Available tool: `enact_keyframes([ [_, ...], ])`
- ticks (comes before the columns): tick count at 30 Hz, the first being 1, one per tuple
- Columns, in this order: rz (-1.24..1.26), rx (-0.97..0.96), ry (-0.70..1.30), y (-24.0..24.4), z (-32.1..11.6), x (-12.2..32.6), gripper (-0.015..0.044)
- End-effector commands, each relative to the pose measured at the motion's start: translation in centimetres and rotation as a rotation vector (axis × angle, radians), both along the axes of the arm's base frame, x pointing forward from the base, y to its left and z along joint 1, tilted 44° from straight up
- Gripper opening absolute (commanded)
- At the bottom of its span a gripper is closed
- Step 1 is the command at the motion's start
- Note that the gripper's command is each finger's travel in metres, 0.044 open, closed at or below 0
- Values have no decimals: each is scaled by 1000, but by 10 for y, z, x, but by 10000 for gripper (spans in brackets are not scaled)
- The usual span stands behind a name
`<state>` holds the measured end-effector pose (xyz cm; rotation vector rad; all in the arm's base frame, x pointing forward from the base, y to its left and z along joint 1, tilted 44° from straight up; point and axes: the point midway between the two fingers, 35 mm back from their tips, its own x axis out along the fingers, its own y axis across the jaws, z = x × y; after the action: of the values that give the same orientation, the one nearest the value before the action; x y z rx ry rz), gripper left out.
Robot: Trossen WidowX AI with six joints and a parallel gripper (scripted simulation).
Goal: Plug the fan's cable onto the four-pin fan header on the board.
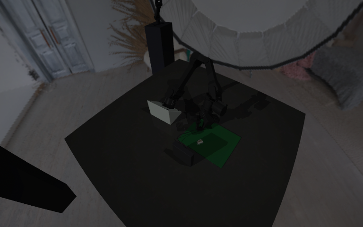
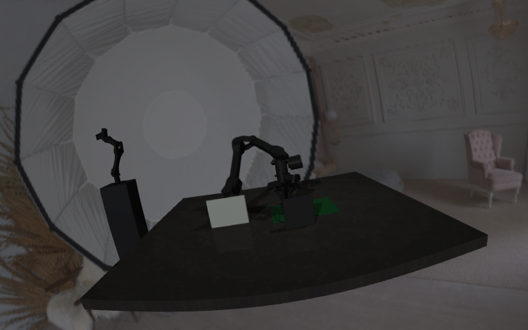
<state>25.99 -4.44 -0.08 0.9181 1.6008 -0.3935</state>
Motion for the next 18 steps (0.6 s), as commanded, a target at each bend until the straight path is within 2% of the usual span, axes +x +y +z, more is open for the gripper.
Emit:
enact_keyframes([
  [1, -8, -68, -8, 1, -4, -1, 0],
  [18, -56, -313, -99, 6, -11, -2, 0],
])
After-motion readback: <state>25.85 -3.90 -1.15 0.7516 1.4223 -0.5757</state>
